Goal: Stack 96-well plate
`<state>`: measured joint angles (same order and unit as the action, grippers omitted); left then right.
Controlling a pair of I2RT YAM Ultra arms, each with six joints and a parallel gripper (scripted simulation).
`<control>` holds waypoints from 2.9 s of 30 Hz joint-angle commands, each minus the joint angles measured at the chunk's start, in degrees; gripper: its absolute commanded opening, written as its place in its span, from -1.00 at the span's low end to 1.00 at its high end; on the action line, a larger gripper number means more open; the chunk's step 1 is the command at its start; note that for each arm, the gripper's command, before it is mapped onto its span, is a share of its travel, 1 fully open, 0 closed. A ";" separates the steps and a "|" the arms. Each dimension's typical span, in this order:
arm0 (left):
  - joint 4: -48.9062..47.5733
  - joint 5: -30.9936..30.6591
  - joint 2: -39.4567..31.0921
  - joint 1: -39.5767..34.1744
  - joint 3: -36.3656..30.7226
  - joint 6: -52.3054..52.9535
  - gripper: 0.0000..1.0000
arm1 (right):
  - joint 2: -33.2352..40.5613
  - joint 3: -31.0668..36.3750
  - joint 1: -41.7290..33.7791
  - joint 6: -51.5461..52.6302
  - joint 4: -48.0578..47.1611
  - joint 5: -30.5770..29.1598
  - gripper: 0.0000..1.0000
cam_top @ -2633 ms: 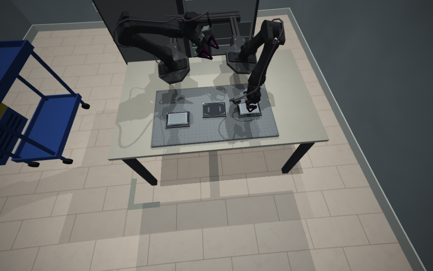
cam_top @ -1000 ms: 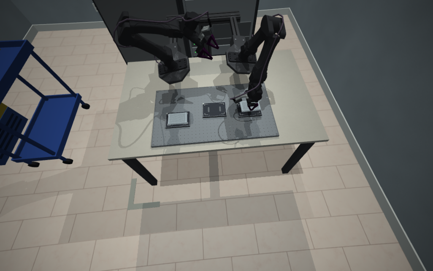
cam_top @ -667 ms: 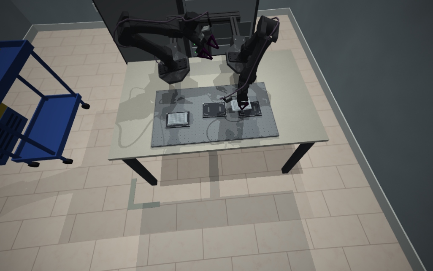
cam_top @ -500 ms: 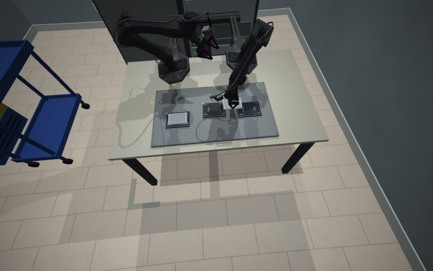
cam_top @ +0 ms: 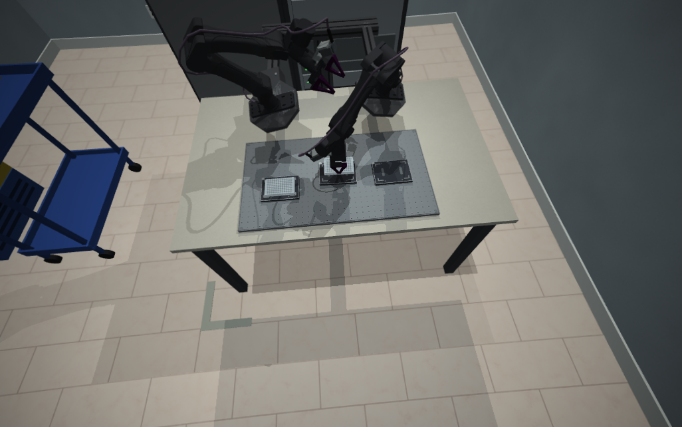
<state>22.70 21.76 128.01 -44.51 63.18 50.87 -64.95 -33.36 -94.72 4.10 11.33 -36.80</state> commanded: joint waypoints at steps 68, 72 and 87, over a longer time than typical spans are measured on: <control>-6.98 -0.35 8.11 1.62 3.04 2.07 0.59 | 0.86 0.09 -0.23 0.11 -0.29 -0.11 1.00; -7.67 -0.33 9.10 2.01 3.50 2.32 0.59 | 0.86 0.09 -0.23 0.11 -0.29 -0.11 1.00; -2.96 0.37 6.08 1.39 2.98 1.86 0.99 | 0.86 0.09 -0.23 0.11 -0.29 -0.11 1.00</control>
<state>17.74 22.26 135.11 -43.11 66.06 52.47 -64.95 -33.36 -94.72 4.10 11.33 -36.80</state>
